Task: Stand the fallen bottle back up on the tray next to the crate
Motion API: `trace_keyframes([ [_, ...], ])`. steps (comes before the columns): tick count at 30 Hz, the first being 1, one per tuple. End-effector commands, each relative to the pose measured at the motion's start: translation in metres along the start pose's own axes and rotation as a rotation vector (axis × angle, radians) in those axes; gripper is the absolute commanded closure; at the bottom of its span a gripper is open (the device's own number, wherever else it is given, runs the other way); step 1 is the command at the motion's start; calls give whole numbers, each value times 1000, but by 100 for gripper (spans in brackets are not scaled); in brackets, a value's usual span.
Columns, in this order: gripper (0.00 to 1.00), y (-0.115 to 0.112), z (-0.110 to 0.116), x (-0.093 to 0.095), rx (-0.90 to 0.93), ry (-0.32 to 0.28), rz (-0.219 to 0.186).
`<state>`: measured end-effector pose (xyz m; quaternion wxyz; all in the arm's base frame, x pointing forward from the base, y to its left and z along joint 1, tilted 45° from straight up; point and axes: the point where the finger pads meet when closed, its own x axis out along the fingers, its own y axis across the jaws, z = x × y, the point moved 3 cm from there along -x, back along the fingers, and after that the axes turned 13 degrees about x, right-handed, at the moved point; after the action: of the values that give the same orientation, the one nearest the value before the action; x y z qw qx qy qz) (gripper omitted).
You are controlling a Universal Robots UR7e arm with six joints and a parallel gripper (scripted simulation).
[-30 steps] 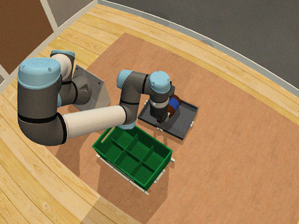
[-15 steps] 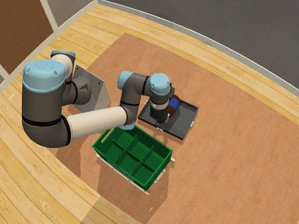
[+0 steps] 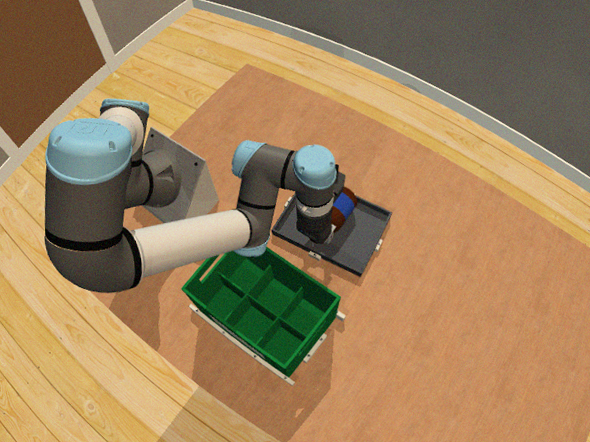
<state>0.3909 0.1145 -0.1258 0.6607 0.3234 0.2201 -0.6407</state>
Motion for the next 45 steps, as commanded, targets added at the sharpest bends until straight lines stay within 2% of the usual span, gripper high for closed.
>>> trace_keyframes([
  [1, 0, -2, 0, 2, -4, -3, -4],
  [27, 0, -2, 0, 2, -4, -3, -4],
  [28, 100, -2, 0, 2, -4, -3, -4],
  [45, 100, -2, 0, 2, -4, -3, -4],
])
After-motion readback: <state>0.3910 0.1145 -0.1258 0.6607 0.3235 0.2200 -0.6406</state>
